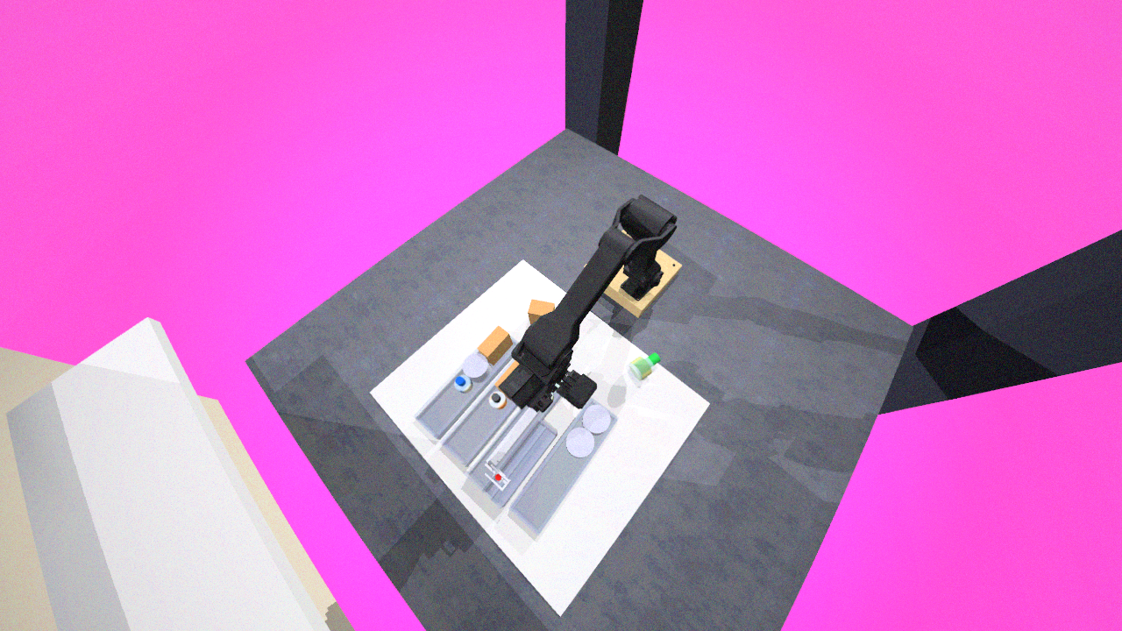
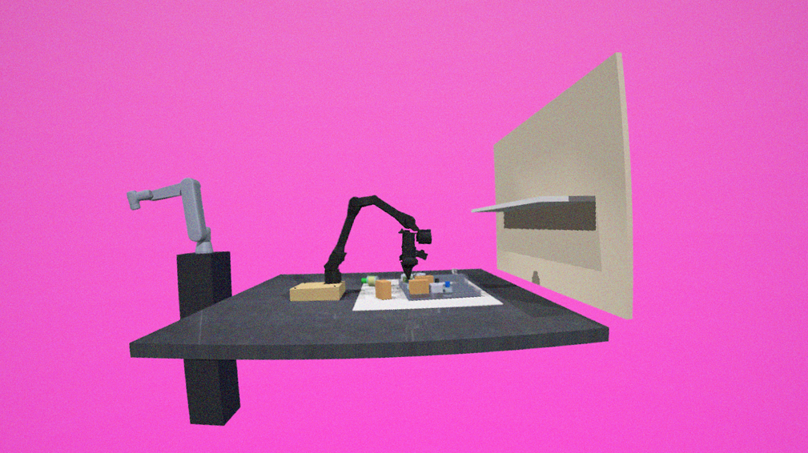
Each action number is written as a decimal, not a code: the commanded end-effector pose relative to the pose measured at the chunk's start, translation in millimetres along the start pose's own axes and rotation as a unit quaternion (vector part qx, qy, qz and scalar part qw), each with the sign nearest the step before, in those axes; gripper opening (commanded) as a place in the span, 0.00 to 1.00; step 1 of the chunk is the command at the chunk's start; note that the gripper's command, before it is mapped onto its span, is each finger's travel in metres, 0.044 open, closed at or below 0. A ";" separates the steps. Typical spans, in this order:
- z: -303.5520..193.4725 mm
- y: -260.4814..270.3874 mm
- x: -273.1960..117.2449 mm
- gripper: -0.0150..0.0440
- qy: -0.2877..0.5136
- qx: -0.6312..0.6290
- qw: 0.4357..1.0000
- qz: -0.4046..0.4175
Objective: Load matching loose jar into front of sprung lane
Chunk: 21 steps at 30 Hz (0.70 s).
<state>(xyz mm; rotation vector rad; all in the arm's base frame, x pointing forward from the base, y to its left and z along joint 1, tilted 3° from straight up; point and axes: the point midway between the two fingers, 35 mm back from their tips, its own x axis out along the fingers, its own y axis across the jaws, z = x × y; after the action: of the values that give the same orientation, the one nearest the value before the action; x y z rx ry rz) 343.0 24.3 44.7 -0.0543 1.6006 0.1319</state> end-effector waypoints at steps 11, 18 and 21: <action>10.5 -0.5 -3.3 0.25 -0.019 0.000 1.000 -0.002; 11.6 -0.5 -3.2 0.25 -0.019 0.000 1.000 -0.002; 12.0 -0.5 -3.2 0.25 -0.019 0.000 1.000 -0.002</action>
<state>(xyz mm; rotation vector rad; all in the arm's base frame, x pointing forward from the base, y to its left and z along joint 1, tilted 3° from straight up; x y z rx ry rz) 345.4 24.6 44.1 -0.0547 1.5987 0.1322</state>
